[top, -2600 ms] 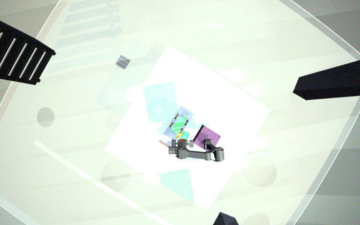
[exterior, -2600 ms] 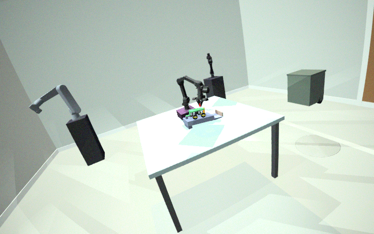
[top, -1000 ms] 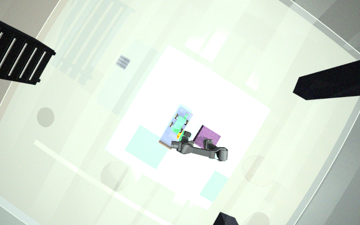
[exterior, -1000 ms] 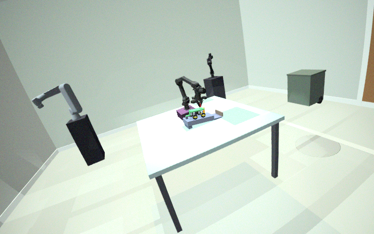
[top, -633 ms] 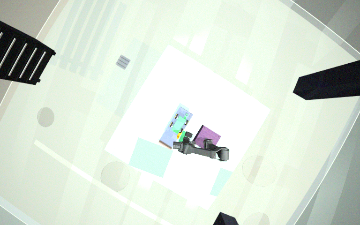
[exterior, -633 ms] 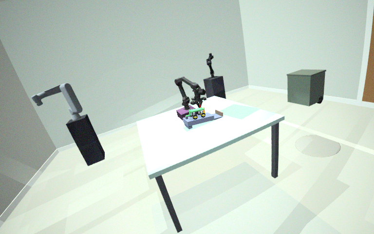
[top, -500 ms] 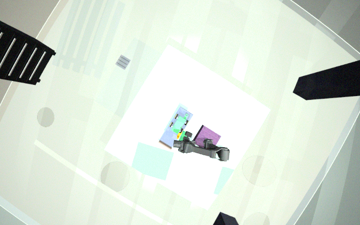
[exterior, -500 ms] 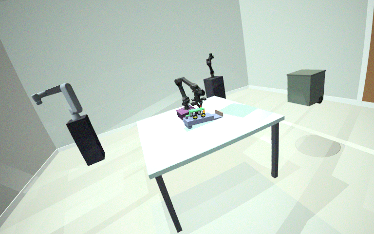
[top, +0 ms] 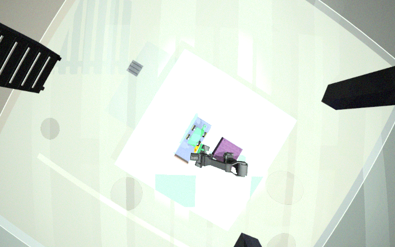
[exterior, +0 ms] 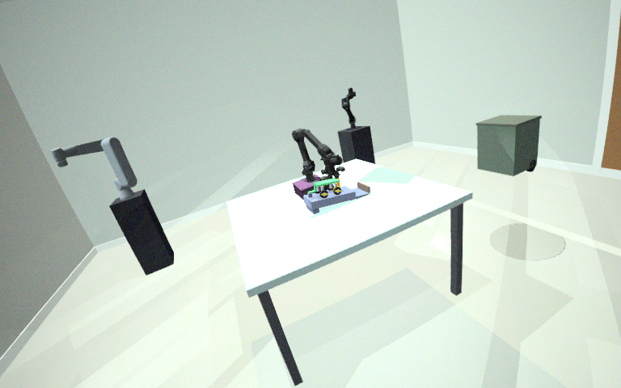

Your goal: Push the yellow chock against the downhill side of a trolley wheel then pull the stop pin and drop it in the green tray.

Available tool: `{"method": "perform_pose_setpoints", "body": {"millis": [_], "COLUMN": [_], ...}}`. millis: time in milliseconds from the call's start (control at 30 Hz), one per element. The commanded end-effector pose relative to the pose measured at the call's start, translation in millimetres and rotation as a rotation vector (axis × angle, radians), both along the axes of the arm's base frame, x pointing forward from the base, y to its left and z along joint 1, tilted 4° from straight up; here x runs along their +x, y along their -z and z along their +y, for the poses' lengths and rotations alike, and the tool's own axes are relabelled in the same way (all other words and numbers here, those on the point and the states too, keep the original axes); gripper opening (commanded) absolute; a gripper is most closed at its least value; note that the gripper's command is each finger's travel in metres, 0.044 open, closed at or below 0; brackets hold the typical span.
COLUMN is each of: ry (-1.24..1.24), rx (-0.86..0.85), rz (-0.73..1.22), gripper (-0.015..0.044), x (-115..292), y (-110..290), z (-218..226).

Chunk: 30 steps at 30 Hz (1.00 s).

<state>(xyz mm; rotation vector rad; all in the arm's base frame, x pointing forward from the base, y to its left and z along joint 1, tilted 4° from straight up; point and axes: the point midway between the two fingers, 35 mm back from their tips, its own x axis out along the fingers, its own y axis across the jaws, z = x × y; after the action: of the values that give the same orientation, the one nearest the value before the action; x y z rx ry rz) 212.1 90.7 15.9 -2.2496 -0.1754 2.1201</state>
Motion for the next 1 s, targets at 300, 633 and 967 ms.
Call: {"method": "perform_pose_setpoints", "body": {"millis": [300, 633, 967], "ry": [0.002, 0.002, 0.002], "rx": [0.008, 0.007, 0.007], "rz": [0.002, 0.002, 0.002], "gripper": [0.0157, 0.0190, 0.0190], "x": [-0.7, -0.3, 0.1], "y": [10.4, 12.5, 15.2], "z": [4.2, -3.7, -11.3]}}
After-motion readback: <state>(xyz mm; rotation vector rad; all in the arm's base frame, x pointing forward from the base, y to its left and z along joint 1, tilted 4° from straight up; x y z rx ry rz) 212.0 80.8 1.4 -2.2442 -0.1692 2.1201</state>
